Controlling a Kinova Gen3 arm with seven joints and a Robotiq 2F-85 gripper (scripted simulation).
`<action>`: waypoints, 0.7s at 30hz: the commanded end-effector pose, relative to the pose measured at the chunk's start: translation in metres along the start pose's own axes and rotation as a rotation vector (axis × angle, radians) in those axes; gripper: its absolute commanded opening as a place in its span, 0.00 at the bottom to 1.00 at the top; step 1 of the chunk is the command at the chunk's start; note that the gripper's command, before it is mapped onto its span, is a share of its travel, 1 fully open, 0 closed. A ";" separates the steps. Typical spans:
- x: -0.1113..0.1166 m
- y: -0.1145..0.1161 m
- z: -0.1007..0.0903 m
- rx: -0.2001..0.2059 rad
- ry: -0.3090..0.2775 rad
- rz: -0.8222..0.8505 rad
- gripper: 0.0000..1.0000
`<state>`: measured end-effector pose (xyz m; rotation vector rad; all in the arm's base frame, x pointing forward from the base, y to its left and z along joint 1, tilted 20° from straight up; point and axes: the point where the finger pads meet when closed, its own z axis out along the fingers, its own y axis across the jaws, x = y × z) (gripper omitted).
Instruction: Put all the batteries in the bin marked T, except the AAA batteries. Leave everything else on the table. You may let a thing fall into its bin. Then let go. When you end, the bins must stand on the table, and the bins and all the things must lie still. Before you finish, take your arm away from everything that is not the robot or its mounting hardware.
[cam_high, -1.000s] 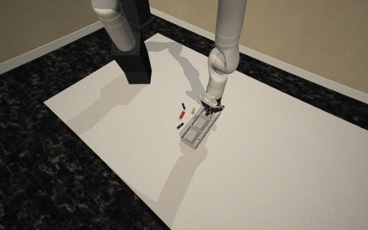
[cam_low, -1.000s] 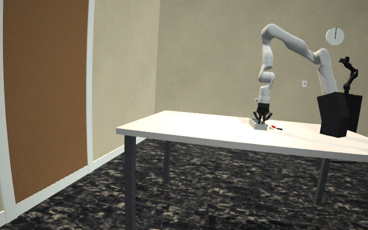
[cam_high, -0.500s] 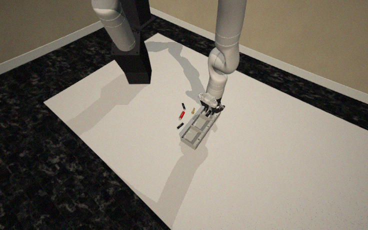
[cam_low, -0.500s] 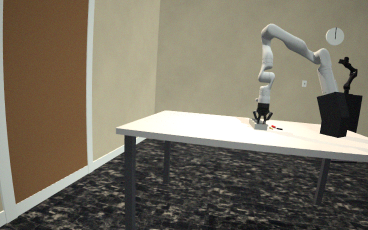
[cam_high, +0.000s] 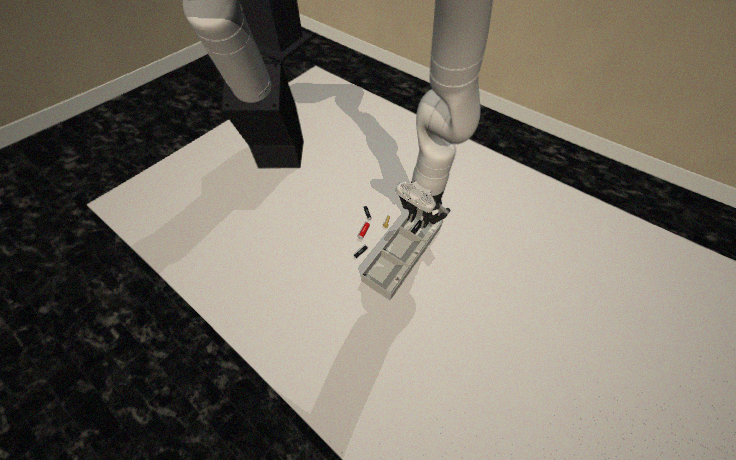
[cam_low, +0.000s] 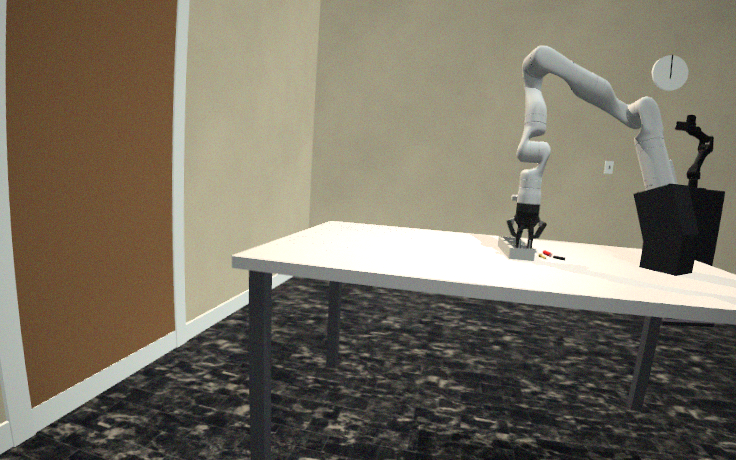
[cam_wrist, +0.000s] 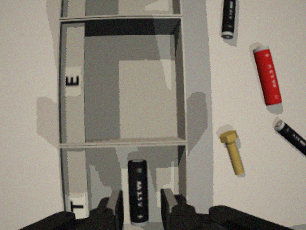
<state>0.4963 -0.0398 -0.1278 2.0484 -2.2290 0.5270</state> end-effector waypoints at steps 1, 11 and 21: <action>0.000 -0.003 -0.006 0.006 -0.003 0.003 0.29; 0.000 -0.003 -0.017 0.006 -0.003 0.003 0.29; 0.000 -0.003 -0.036 0.006 -0.003 0.003 0.29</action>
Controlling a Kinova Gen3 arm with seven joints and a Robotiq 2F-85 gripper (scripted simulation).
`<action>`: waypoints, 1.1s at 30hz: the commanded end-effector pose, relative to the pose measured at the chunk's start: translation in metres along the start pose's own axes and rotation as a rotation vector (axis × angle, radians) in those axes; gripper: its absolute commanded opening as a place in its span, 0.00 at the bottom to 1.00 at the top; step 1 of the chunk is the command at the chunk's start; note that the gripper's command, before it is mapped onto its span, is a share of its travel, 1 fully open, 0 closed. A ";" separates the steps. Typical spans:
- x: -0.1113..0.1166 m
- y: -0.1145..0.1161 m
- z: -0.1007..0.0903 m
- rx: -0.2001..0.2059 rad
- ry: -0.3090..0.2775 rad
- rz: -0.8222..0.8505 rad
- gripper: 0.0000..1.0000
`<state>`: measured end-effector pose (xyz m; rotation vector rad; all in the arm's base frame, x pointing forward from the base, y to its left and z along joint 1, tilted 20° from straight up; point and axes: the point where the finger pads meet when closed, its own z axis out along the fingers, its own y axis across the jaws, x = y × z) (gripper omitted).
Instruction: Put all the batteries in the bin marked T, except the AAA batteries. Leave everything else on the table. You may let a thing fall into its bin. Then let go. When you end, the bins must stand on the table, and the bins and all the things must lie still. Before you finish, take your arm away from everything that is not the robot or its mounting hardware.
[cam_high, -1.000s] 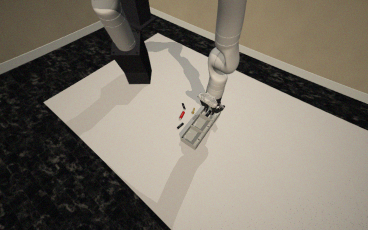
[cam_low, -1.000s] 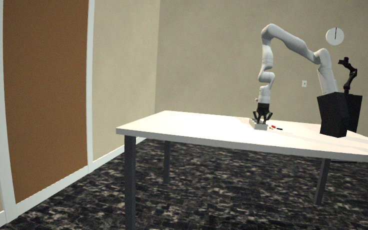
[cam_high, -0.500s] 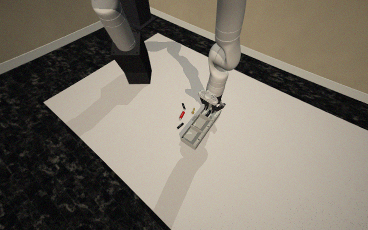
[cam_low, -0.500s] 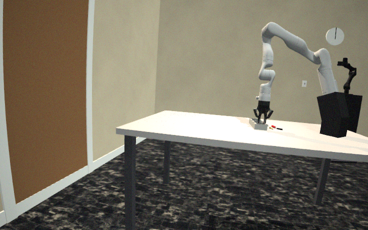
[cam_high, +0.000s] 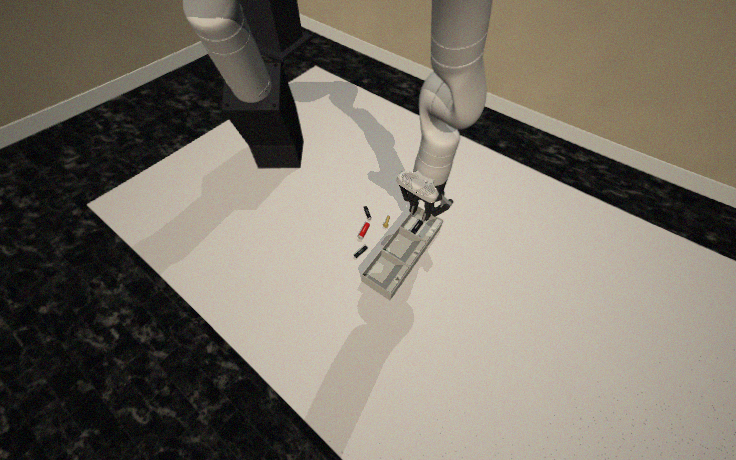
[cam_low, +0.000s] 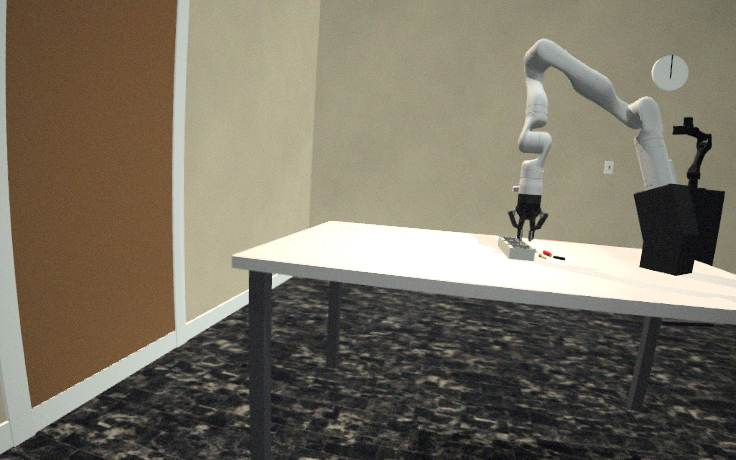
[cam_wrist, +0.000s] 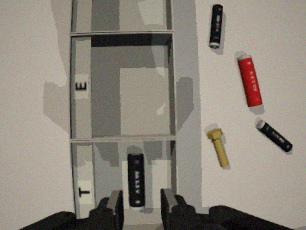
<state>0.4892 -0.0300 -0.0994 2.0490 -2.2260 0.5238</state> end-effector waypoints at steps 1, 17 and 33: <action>0.001 -0.005 -0.005 0.009 -0.003 0.005 0.29; 0.033 0.033 -0.010 0.009 -0.002 -0.188 0.29; 0.095 0.110 -0.018 0.008 -0.002 -0.188 0.29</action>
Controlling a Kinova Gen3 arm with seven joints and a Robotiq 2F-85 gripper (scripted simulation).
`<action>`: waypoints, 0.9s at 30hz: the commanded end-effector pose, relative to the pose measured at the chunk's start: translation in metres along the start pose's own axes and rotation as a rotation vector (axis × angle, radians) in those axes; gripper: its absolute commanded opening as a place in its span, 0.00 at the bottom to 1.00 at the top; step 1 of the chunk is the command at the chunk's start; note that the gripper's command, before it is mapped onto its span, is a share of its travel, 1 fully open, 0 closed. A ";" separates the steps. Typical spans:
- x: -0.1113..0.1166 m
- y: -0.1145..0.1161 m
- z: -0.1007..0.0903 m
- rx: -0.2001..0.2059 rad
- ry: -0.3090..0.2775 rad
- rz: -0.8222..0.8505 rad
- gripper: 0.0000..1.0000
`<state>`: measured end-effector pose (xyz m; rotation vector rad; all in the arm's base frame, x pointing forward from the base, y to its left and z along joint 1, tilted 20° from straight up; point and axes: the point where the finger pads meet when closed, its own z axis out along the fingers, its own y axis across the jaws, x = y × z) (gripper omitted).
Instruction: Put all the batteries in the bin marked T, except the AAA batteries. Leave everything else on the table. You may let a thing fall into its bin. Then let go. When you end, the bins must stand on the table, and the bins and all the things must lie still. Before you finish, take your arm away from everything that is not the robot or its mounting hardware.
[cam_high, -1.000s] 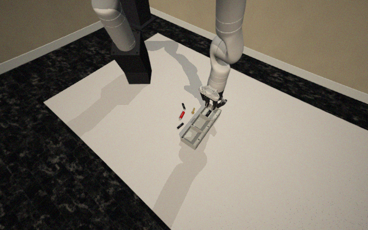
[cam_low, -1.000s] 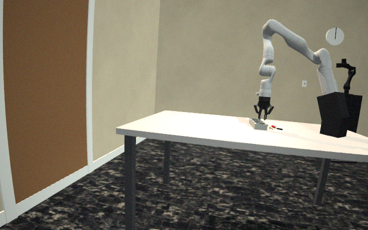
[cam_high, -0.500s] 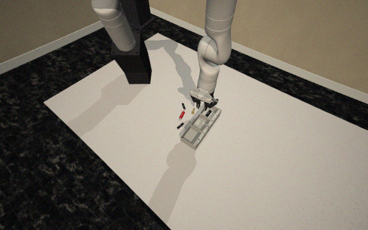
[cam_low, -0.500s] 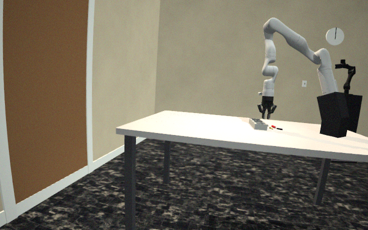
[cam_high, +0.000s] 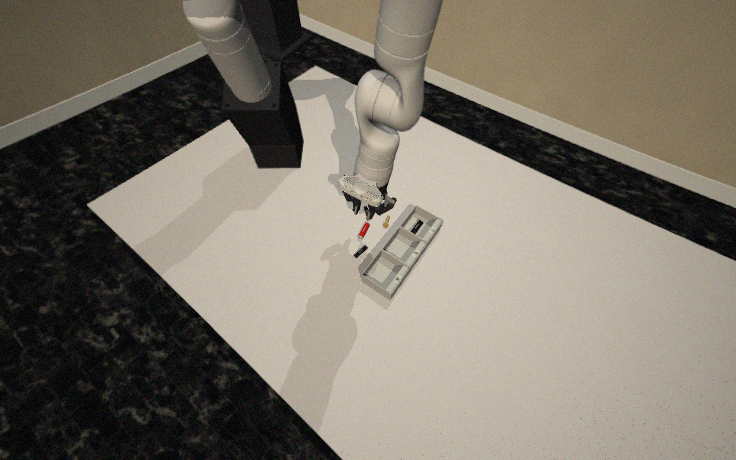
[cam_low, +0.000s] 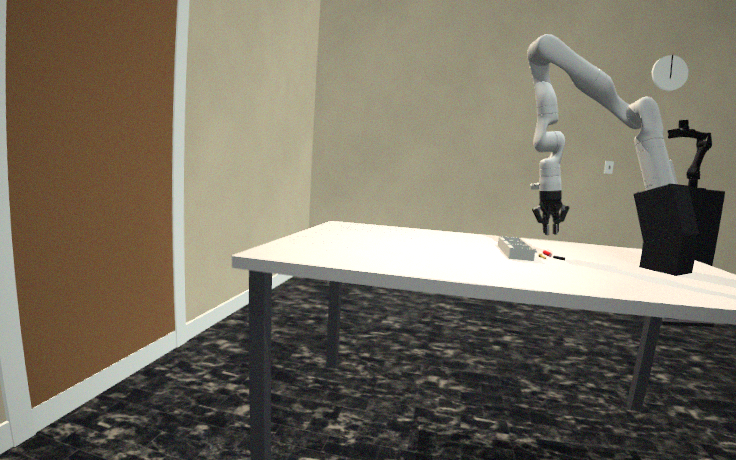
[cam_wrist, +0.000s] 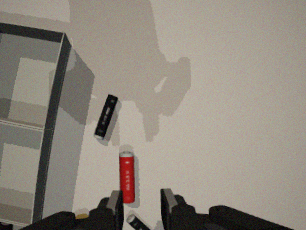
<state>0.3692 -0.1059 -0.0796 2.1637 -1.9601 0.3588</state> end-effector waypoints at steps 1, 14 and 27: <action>0.005 0.001 0.000 0.140 0.001 0.015 0.29; 0.012 0.004 0.000 0.140 0.001 0.015 0.29; 0.008 0.003 0.000 0.140 0.001 0.015 0.29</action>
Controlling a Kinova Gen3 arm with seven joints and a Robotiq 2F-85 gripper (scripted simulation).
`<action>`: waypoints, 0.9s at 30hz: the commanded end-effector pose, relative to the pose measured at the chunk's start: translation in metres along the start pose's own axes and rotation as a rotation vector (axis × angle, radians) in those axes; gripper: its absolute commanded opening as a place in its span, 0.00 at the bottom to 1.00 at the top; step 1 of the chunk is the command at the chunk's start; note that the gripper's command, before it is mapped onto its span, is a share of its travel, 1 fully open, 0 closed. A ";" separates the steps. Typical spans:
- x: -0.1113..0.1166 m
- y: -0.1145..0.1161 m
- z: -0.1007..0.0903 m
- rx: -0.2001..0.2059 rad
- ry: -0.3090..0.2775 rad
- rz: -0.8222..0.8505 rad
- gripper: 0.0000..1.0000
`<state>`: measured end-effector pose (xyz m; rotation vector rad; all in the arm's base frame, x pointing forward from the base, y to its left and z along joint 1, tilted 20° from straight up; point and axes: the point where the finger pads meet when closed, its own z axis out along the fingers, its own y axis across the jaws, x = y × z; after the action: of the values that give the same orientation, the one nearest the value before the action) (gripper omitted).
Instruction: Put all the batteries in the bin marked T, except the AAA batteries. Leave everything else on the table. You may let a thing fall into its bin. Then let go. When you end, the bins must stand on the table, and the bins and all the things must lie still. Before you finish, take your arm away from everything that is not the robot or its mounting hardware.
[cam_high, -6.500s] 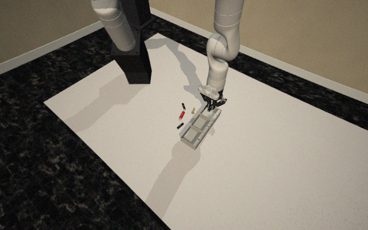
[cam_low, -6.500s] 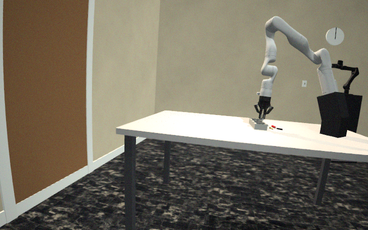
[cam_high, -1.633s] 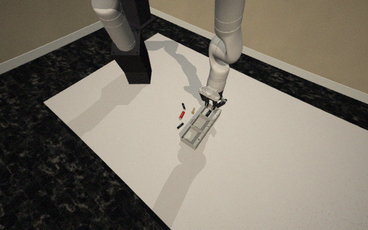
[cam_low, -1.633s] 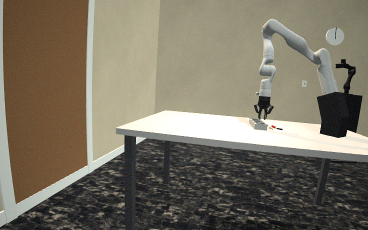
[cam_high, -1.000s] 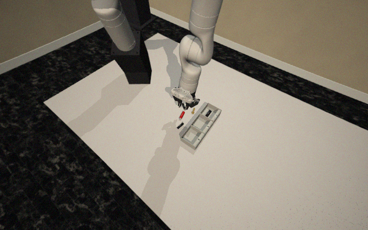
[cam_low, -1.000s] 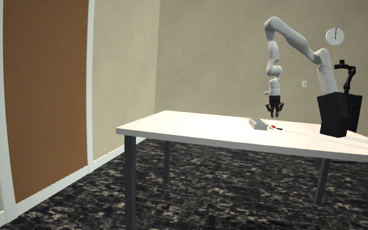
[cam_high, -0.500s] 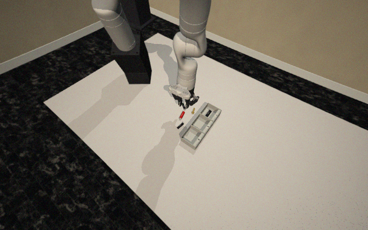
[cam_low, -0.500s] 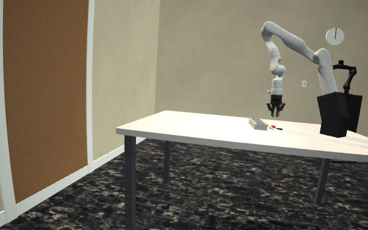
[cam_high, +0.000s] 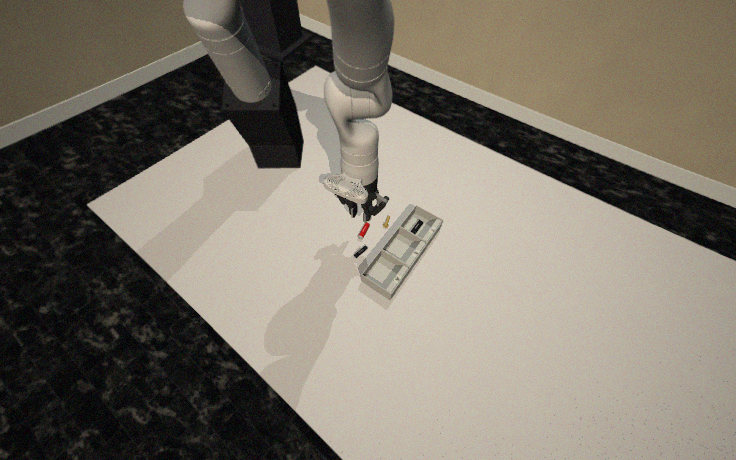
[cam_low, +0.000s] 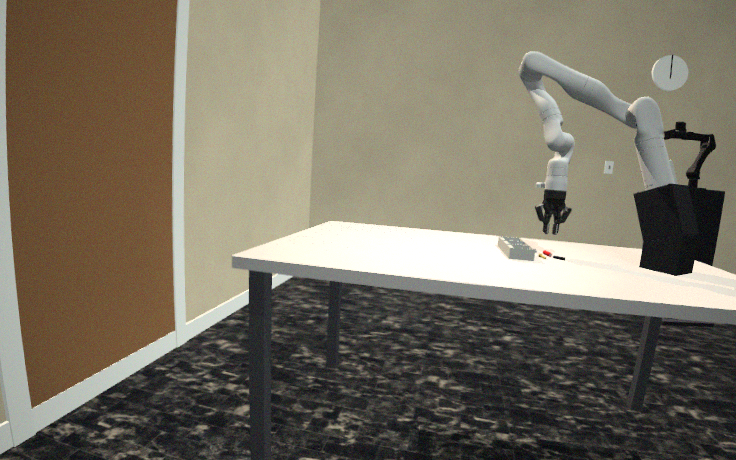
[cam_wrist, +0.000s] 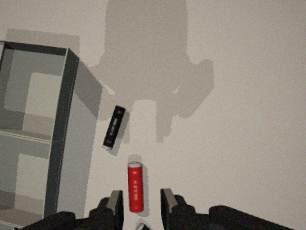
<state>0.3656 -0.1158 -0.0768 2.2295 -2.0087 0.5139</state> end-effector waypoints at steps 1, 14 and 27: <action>-0.002 -0.002 0.000 0.002 -0.001 -0.002 0.29; -0.007 -0.006 0.000 0.002 -0.001 -0.002 0.29; -0.008 -0.006 0.000 0.002 -0.001 -0.002 0.29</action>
<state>0.3708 -0.1077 -0.0786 2.2317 -2.0070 0.5135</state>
